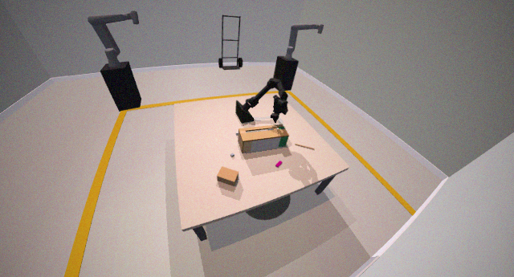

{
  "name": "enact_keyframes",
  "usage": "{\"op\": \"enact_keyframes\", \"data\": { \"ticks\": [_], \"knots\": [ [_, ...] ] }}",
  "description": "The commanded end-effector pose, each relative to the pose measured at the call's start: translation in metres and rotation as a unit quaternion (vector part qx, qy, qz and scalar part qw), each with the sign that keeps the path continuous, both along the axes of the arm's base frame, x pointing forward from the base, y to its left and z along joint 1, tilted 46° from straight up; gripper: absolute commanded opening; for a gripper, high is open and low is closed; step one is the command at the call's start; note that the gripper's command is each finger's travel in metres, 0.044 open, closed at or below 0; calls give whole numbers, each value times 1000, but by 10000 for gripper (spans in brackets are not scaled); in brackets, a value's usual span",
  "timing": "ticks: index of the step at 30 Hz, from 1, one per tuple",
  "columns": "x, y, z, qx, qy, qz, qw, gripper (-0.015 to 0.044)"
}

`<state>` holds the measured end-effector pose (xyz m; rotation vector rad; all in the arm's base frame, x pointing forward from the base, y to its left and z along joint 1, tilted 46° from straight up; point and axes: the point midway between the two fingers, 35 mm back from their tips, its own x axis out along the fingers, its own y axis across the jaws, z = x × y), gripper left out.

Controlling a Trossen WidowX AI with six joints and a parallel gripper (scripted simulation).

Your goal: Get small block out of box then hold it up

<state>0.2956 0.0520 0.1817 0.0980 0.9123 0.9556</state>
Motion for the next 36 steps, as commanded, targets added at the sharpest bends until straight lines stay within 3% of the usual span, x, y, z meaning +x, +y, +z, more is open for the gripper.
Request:
{"op": "enact_keyframes", "data": {
  "ticks": [1,11,22,36],
  "knots": [
    [-8,9,13,-182,-370,285,865,285],
    [-11,12,21,-274,-524,424,686,285],
    [-14,14,29,-347,-629,544,434,285],
    [-14,14,30,-349,-631,546,427,285]
  ]
}}
